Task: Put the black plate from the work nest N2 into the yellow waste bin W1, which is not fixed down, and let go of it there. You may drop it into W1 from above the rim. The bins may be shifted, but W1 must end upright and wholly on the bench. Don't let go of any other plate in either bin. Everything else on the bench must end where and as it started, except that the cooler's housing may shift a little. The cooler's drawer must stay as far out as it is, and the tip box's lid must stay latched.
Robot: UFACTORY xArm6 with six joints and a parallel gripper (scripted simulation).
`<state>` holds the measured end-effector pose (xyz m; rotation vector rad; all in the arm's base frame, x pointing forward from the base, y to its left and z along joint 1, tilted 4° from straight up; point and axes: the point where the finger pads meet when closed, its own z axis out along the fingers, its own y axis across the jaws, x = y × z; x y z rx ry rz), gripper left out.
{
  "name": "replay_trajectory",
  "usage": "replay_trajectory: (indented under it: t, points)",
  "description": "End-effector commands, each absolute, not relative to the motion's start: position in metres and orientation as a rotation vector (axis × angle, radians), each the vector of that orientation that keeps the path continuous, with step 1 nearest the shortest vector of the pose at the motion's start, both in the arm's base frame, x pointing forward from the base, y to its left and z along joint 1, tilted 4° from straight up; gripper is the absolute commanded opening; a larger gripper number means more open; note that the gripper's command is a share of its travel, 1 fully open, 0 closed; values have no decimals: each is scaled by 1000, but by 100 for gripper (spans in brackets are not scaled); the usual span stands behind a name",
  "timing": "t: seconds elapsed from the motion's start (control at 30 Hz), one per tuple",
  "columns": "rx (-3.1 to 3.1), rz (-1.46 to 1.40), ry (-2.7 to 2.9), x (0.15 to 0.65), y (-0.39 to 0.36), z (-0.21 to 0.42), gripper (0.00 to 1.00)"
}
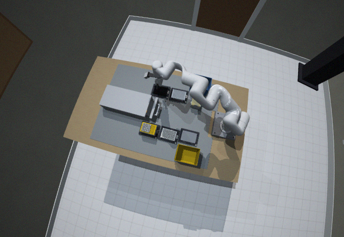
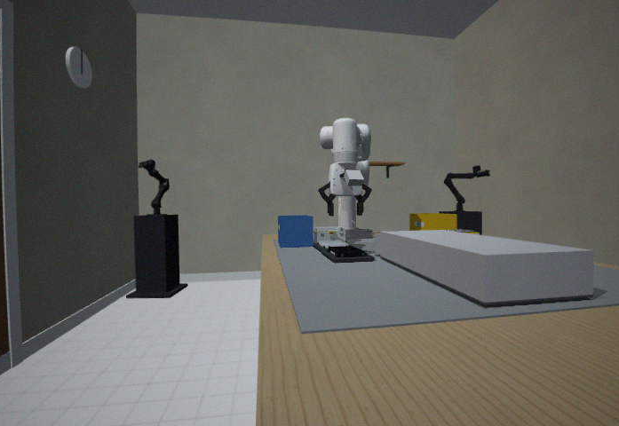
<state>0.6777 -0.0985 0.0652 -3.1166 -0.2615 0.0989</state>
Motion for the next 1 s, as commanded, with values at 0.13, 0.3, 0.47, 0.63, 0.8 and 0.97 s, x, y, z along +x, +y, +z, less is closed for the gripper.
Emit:
replay_trajectory:
  t: [0.13, 0.3, 0.47, 0.63, 0.8, 0.97]
  points:
    - [-3118, 88, -262, 679, -99, 55, 100]
    - [-3118, 88, -262, 678, -99, 47, 100]
    - [-3118, 88, -262, 678, -99, 39, 100]
    - [-3118, 88, -262, 677, -98, 34, 100]
    - [-3118, 88, -262, 677, -98, 25, 100]
    - [-3118, 88, -262, 676, -98, 17, 100]
